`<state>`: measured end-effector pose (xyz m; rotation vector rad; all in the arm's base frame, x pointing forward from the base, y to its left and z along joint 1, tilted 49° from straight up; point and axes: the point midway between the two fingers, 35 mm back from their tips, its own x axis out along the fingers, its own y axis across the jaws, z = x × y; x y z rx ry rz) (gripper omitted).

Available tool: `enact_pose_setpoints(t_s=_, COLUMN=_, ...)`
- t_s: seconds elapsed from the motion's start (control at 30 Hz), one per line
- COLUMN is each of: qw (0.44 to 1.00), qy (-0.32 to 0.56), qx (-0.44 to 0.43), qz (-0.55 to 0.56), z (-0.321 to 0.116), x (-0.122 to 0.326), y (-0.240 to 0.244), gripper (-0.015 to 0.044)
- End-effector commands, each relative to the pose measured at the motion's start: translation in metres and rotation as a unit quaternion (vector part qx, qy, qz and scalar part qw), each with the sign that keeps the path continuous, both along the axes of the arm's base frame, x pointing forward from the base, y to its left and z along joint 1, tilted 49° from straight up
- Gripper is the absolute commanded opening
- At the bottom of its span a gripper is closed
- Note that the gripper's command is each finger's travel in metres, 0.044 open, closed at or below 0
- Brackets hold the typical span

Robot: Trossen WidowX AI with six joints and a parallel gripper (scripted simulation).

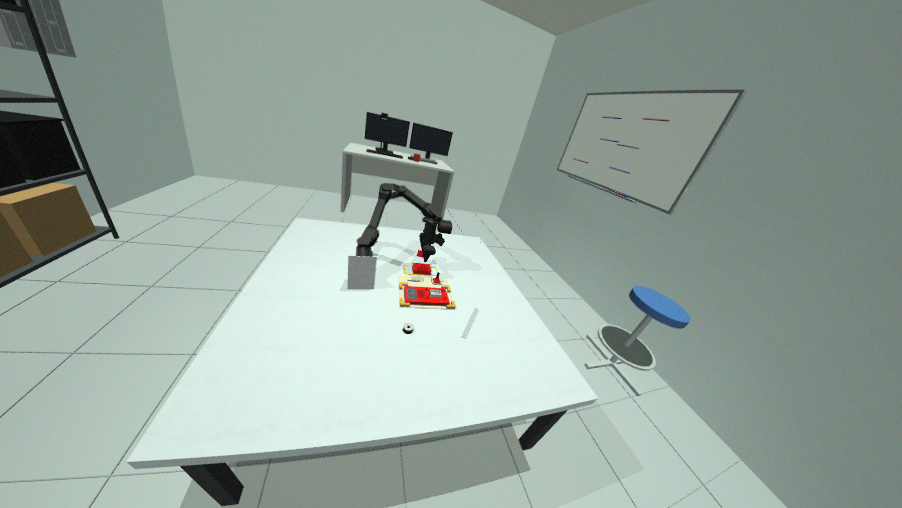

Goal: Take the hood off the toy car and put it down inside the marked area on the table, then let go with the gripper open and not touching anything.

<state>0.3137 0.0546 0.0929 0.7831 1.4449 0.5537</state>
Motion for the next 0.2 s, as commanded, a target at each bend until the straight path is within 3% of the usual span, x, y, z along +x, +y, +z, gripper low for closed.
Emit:
enact_pose_setpoints(t_s=0.0, qw=1.0, qy=-0.001, qx=0.001, qz=0.001, z=0.0004, x=-0.0002, y=0.0002, gripper=0.044)
enact_pose_setpoints(t_s=0.17, qw=1.0, qy=-0.001, qx=0.001, qz=0.001, z=0.0004, x=-0.0002, y=0.0002, gripper=0.044)
